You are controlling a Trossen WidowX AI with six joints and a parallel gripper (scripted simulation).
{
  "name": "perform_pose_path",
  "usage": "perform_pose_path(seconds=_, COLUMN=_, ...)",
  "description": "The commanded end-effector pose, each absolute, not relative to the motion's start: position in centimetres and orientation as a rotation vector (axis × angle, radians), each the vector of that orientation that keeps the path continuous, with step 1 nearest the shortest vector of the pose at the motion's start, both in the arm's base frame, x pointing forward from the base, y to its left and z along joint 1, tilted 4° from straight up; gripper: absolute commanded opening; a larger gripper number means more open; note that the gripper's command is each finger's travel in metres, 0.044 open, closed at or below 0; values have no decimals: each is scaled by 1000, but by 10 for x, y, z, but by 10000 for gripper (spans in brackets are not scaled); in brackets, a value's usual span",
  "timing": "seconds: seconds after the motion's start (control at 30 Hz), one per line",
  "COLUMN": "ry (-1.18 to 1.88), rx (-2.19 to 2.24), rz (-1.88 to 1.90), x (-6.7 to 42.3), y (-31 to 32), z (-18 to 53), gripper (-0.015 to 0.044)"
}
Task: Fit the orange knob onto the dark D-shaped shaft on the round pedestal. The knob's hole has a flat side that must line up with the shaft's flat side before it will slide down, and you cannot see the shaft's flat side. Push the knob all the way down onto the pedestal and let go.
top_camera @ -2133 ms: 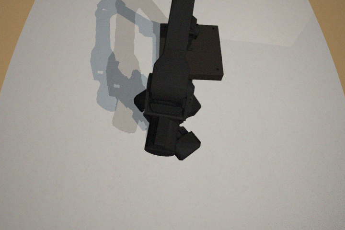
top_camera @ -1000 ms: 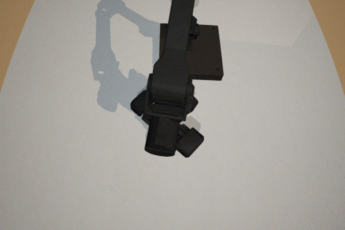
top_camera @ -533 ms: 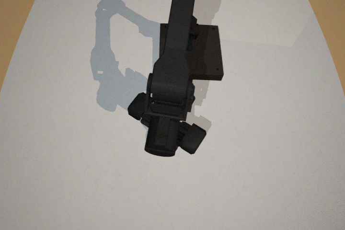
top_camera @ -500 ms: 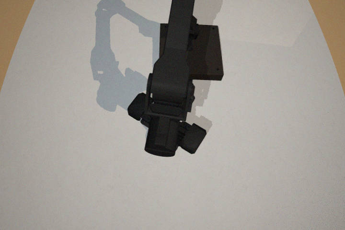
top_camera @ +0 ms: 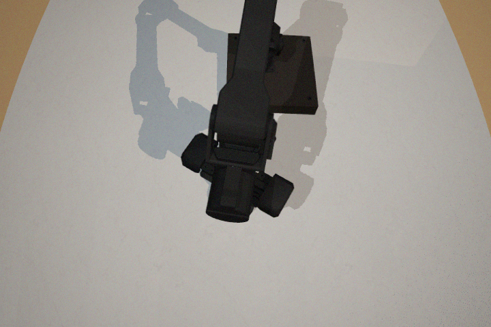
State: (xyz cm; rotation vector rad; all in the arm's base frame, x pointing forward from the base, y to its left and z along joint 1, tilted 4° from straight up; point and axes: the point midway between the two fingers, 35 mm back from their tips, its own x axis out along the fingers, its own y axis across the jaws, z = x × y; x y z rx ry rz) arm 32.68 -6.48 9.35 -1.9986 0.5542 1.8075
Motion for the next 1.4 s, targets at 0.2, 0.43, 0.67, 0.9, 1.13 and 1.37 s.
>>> perform_pose_path(seconds=0.2, ry=547, rx=-2003, rz=1809, x=328, y=-65, z=93, gripper=0)
perform_pose_path(seconds=0.43, ry=547, rx=-2003, rz=1809, x=328, y=-65, z=96, gripper=0)
perform_pose_path(seconds=0.67, ry=476, rx=-2059, rz=1862, x=328, y=-65, z=98, gripper=0)
perform_pose_path(seconds=0.9, ry=370, rx=-2137, rz=1936, x=328, y=-64, z=96, gripper=0)
perform_pose_path(seconds=1.13, ry=370, rx=-2137, rz=1936, x=327, y=-64, z=94, gripper=0)
perform_pose_path(seconds=1.37, ry=370, rx=-2137, rz=1936, x=327, y=-64, z=93, gripper=0)
